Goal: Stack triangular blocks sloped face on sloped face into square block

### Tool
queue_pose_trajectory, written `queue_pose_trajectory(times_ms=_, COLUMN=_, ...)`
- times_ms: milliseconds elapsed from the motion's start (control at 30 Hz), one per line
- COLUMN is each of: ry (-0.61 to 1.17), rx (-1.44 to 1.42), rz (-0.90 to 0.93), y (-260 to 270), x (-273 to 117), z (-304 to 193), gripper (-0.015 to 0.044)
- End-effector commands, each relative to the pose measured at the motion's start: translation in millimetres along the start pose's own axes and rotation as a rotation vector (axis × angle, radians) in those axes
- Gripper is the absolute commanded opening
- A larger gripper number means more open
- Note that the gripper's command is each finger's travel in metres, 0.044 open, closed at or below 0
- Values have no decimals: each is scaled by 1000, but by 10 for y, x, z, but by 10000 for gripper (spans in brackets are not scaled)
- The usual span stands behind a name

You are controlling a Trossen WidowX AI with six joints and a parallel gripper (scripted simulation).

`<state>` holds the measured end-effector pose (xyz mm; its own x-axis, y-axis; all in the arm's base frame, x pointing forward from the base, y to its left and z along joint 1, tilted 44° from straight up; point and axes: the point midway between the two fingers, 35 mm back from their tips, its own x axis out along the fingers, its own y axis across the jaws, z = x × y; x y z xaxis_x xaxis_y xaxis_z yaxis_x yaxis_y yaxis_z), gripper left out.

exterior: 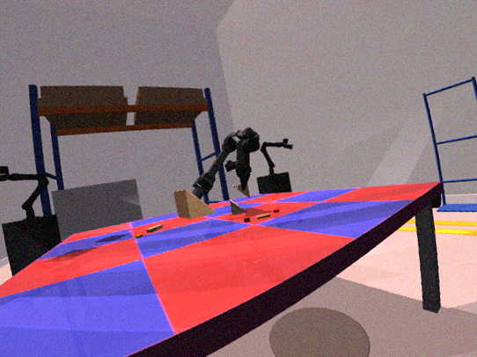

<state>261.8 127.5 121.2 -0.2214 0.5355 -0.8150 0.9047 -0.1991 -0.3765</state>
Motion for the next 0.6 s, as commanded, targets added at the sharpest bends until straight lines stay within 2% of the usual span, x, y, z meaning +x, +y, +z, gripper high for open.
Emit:
queue_pose_trajectory(times_ms=0, ry=3, rx=-5, rz=2, y=-10, x=78, z=15, gripper=0)
queue_pose_trajectory(times_ms=267, ry=3, rx=-5, rz=1, y=-12, x=357, z=76, gripper=0)
queue_pose_trajectory(times_ms=567, ry=7, rx=-5, rz=1, y=-13, x=364, z=77, gripper=0)
